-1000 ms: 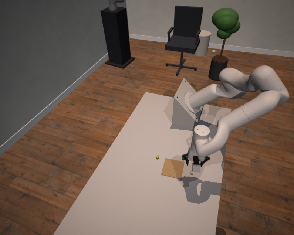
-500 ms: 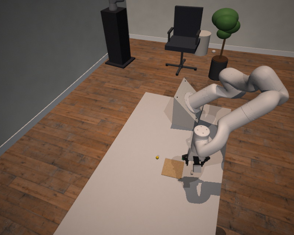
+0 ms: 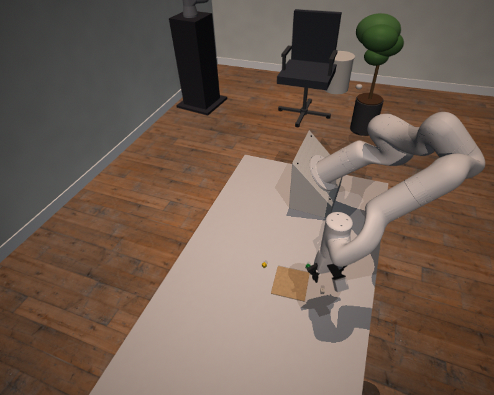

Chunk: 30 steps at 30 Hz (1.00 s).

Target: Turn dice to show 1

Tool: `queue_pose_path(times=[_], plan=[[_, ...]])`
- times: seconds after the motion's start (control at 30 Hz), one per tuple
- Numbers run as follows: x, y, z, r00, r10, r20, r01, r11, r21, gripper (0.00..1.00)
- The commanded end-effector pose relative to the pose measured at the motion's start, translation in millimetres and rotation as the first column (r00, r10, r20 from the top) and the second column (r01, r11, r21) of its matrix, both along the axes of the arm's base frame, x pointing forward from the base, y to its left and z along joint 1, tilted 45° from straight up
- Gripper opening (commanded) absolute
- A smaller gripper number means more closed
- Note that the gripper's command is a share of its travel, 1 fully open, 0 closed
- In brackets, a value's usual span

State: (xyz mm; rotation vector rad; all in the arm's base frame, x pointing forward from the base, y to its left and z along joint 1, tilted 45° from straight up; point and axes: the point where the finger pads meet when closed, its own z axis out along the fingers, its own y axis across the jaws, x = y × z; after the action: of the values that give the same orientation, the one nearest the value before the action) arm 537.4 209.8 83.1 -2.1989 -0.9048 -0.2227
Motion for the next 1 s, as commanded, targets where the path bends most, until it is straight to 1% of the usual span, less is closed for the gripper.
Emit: queue_pose_path(times=[0.0, 0.13, 0.17, 0.23, 0.27, 0.3, 0.4, 0.43, 0.47, 0.73, 0.8, 0.87, 0.93, 0.97], plan=[[-0.2, 1.4, -1.5, 0.985, 0.112, 0.13, -0.115, 0.993, 0.019, 1.0], [-0.7, 2.3, -2.6, 0.967, 0.171, 0.191, -0.178, 0.984, 0.019, 1.0], [-1.0, 2.7, -3.1, 0.956, 0.198, 0.219, -0.207, 0.978, 0.017, 1.0], [-1.0, 2.7, -3.1, 0.956, 0.198, 0.219, -0.207, 0.978, 0.017, 1.0], [-1.1, 3.0, -3.4, 0.948, 0.215, 0.236, -0.225, 0.974, 0.016, 1.0], [-1.5, 3.7, -4.3, 0.924, 0.259, 0.283, -0.273, 0.962, 0.011, 1.0], [-2.0, 4.4, -5.1, 0.896, 0.3, 0.328, -0.318, 0.948, 0.003, 1.0], [-2.0, 4.4, -5.2, 0.894, 0.302, 0.33, -0.321, 0.947, 0.003, 1.0], [-2.3, 4.9, -5.8, 0.872, 0.33, 0.361, -0.352, 0.936, -0.004, 1.0], [-3.6, 7.0, -8.3, 0.755, 0.44, 0.486, -0.481, 0.875, -0.045, 1.0], [-3.6, 7.0, -8.3, 0.755, 0.44, 0.486, -0.481, 0.875, -0.045, 1.0], [-4.2, 8.0, -9.6, 0.687, 0.486, 0.54, -0.537, 0.84, -0.072, 1.0], [-4.4, 8.3, -10.0, 0.663, 0.499, 0.557, -0.555, 0.828, -0.082, 1.0], [-4.6, 8.7, -10.4, 0.637, 0.514, 0.575, -0.573, 0.814, -0.093, 1.0]])
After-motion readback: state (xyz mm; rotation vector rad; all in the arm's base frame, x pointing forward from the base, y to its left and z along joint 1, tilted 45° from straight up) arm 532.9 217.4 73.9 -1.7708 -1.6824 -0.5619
